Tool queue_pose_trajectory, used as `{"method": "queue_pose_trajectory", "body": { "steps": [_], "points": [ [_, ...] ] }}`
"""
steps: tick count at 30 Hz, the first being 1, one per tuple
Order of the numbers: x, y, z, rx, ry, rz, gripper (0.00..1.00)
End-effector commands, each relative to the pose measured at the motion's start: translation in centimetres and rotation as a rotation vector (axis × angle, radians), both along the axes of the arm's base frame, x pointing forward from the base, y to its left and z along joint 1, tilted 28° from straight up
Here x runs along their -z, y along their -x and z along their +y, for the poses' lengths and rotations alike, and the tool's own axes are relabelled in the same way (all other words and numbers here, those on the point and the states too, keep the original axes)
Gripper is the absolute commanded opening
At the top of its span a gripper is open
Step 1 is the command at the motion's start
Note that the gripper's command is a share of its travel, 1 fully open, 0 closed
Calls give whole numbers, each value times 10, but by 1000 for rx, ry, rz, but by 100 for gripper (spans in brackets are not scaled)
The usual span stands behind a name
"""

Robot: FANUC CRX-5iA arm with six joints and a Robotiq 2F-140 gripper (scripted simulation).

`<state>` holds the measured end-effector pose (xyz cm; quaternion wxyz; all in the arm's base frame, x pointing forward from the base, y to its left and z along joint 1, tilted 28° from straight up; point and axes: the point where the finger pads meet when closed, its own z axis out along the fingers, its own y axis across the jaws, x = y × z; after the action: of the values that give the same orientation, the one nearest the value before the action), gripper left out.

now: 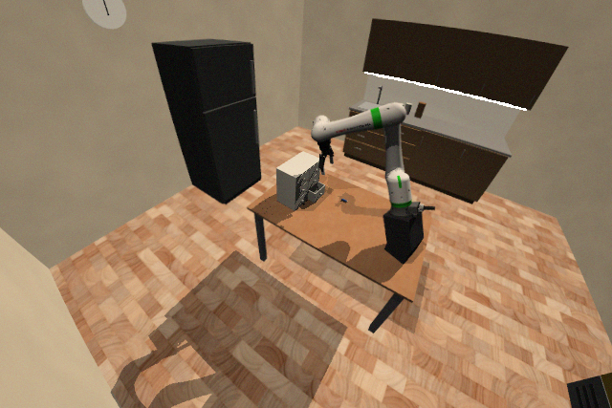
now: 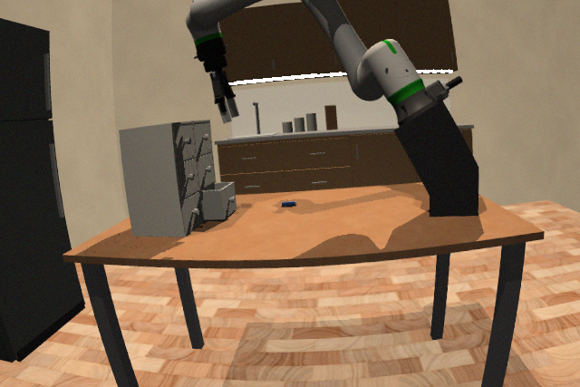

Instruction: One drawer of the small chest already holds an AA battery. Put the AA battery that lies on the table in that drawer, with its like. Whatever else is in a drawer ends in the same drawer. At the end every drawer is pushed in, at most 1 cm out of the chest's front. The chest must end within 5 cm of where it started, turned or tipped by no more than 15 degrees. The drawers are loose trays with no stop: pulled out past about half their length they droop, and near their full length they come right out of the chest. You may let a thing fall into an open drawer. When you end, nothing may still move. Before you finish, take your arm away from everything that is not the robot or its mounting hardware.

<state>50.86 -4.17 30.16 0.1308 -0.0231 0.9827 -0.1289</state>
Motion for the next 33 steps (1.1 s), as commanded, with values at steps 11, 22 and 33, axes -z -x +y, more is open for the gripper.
{"method": "queue_pose_trajectory", "body": {
  "steps": [11,22,33],
  "points": [
    [-1,2,0,-38,15,7,100],
    [-2,6,0,-131,51,25,100],
    [-4,12,1,-254,99,49,100]
  ]
}}
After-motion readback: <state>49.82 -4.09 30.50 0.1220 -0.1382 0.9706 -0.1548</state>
